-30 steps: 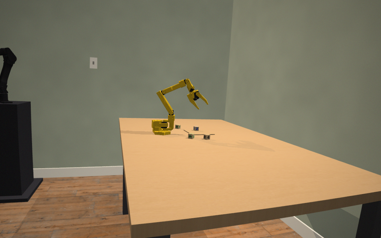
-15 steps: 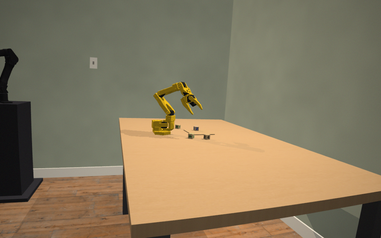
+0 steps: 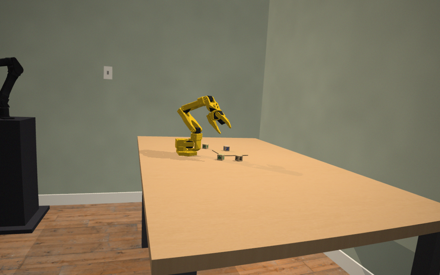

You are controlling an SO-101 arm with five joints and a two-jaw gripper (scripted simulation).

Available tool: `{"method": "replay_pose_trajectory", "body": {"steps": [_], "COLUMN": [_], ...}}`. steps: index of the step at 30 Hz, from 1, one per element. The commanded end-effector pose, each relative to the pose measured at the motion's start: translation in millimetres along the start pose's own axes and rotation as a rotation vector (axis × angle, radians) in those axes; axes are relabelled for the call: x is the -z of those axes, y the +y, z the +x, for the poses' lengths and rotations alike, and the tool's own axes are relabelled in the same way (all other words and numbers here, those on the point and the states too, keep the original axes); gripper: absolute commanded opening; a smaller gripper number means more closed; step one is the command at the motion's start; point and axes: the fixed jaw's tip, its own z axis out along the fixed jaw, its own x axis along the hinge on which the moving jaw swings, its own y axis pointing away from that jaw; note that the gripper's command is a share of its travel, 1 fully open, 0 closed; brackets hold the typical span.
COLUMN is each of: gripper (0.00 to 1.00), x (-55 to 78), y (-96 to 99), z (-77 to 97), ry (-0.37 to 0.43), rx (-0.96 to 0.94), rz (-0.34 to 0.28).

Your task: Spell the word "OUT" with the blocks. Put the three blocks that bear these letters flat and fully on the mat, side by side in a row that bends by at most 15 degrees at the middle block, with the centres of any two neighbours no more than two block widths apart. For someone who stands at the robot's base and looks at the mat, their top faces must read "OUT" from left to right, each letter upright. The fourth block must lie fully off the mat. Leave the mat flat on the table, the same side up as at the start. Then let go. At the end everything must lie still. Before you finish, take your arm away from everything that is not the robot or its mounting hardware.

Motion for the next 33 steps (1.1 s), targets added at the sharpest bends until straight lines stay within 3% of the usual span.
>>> {"method": "replay_pose_trajectory", "body": {"steps": [1,9,11,16,20,24,33], "gripper": [0.32,0.32,0.32,0.32,0.32,0.32,0.32], "x": [1.4,-22.3,-22.3,-36.8,-43.6,-45.9,-46.0], "y": [-5.0,10.2,10.2,23.7,31.5,34.5,34.6], "z": [1.6,-0.5,-0.5,-2.2,-3.3,-3.7,-3.7], "ry": [0.004,-0.023,-0.023,-0.043,-0.053,-0.056,-0.056], "rx": [-0.001,-0.002,-0.002,-0.002,-0.002,-0.002,-0.002], "rz": [0.018,-0.187,-0.187,-0.33,-0.406,-0.433,-0.434]}}
